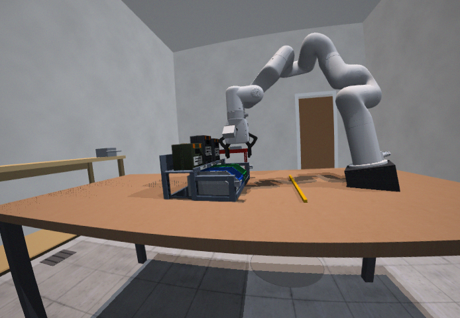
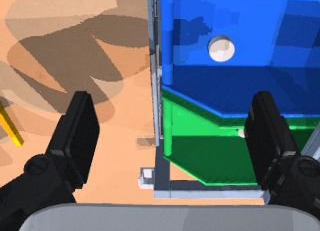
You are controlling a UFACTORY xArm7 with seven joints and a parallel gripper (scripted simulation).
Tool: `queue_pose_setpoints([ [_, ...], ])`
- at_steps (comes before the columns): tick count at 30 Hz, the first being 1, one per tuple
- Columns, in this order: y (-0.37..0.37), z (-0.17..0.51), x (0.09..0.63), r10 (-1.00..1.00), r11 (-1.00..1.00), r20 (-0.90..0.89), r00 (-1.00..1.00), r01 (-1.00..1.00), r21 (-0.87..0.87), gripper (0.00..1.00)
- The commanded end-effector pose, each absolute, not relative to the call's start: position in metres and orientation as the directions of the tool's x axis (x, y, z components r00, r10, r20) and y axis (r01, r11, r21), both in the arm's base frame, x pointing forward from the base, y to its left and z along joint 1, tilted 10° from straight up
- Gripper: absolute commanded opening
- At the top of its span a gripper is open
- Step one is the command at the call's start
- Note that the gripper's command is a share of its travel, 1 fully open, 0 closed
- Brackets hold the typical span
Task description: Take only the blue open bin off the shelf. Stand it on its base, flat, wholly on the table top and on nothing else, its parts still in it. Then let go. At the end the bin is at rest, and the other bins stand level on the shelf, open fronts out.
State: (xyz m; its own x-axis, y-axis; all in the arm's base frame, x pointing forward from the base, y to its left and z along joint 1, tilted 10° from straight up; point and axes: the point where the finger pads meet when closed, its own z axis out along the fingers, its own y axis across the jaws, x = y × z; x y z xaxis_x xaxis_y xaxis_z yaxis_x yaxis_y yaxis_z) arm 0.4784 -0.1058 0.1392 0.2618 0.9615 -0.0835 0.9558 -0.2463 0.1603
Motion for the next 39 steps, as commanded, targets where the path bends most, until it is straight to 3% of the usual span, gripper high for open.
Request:
queue_pose_setpoints([
  [1,-0.105,0.141,0.478,0.962,-0.245,-0.084,0.261,0.955,0.164,1.0],
  [30,-0.105,0.141,0.478,0.962,-0.246,-0.084,0.261,0.955,0.164,1.0],
  [39,-0.109,0.111,0.481,0.962,-0.246,-0.084,0.261,0.955,0.164,1.0],
])
